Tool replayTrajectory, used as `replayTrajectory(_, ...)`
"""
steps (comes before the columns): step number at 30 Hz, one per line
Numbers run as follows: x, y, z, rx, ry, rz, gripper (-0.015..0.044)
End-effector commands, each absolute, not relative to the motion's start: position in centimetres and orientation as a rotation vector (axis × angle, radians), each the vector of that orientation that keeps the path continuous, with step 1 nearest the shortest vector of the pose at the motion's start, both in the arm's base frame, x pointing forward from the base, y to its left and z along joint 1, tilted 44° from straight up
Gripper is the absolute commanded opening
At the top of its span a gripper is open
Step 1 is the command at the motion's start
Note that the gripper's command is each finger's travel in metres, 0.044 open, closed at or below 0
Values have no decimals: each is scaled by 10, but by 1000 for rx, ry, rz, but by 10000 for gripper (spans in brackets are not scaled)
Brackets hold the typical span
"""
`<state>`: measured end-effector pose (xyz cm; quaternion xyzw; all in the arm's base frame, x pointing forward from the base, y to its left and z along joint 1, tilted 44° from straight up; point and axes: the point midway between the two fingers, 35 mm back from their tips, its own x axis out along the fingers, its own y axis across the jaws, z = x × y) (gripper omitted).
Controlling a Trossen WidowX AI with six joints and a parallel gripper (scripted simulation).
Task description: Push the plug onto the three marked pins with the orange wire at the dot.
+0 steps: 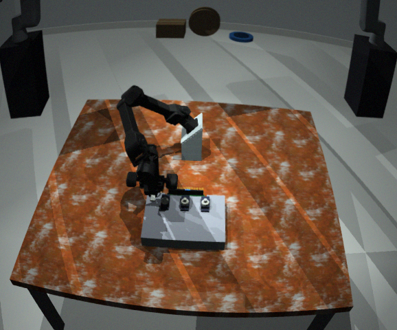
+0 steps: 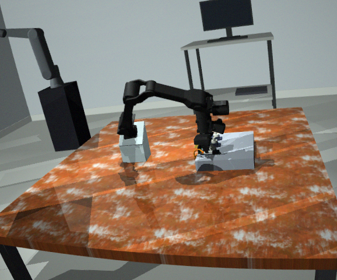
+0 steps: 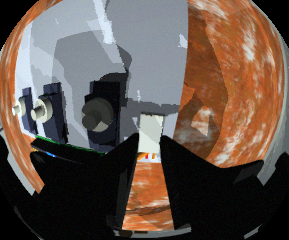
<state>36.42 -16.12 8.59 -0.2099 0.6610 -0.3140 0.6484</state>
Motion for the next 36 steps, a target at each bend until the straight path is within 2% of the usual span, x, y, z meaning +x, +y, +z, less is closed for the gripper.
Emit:
replayTrajectory(1,369,-145,109,-473,1476,-723,0)
replayTrajectory(15,351,-107,86,-469,1482,-706,0)
replayTrajectory(36,281,-42,29,-479,1496,-691,0)
